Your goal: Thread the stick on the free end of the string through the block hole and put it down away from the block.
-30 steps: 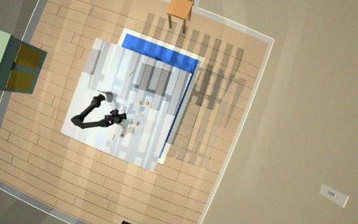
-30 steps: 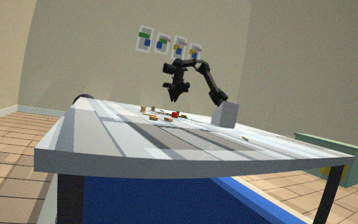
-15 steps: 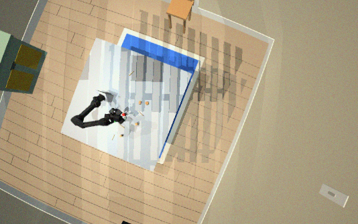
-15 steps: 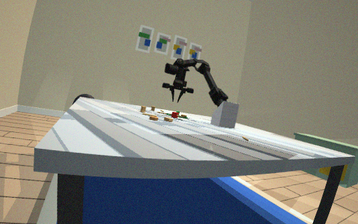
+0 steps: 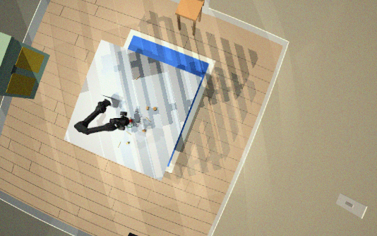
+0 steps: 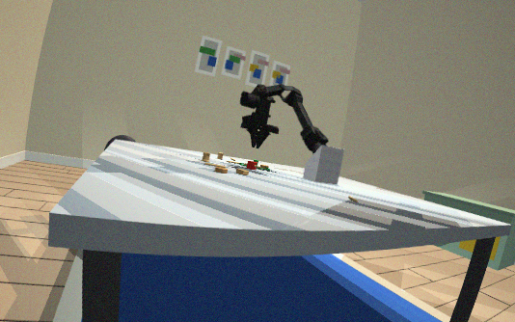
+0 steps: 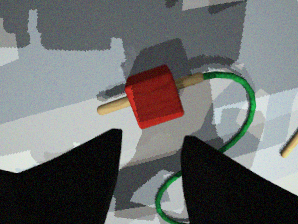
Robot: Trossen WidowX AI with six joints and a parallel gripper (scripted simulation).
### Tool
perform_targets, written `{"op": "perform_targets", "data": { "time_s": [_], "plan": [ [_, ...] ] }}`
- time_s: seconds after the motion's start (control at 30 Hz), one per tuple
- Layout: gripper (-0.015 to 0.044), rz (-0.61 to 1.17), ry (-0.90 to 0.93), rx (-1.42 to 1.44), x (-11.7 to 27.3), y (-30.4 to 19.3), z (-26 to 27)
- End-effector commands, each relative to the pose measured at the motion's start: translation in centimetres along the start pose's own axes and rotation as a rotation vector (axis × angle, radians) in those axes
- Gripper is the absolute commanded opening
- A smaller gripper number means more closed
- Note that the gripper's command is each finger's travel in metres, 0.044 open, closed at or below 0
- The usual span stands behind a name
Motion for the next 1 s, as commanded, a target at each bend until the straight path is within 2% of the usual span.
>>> {"op": "perform_targets", "data": {
  "time_s": [0.0, 0.23, 0.97],
  "plan": [
    [0.0122, 0.01, 0.011, -0.792, -0.15, -1.28, 1.37],
    [0.0122, 0.014, 0.008, -1.127, -0.19, -1.63, 1.72],
    [0.0122, 0.015, 0.01, -1.128, -1.07, -1.51, 1.78]
  ]
}}
Point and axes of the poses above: the point midway between the two fingers, 35 mm back from their tips, its own x axis back along the fingers, its own z axis across the jaws, y = z × x, the point moved 9 cm from there along x, back along the fingers, and after that the axes turned 14 degrees about -x, right-handed, at the moved point
